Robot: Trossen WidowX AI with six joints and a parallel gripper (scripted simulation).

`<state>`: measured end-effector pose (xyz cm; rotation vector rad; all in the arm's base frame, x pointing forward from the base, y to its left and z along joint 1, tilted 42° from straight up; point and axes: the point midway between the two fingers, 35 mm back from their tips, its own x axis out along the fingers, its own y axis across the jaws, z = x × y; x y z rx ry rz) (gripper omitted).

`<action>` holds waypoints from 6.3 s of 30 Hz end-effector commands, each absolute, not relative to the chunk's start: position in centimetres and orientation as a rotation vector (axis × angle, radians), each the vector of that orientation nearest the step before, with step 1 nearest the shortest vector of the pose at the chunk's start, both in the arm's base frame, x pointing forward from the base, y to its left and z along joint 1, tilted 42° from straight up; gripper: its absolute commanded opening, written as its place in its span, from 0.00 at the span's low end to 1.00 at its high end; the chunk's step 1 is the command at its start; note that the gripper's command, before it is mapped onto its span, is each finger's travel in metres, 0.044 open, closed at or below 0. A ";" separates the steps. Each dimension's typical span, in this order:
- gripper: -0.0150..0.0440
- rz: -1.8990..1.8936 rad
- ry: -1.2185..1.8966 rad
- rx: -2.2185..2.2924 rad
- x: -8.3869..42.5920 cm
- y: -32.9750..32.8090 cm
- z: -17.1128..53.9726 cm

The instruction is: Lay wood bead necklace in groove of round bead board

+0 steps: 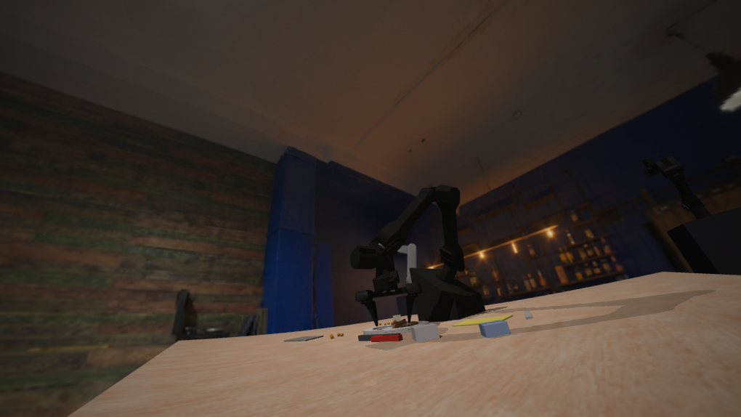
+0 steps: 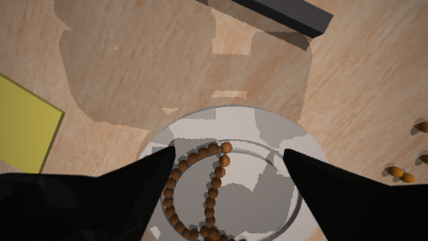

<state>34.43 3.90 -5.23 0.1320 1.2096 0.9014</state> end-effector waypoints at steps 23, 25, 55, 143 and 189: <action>0.46 0.142 1.593 1.003 23.8 0.1 -5.2; 0.46 0.142 1.593 1.003 23.8 0.1 -5.2; 0.46 0.143 1.587 0.999 24.2 1.6 -7.1; 0.25 0.143 1.594 1.005 22.7 2.4 -8.7; 0.82 0.330 1.532 0.811 24.7 1.2 -7.1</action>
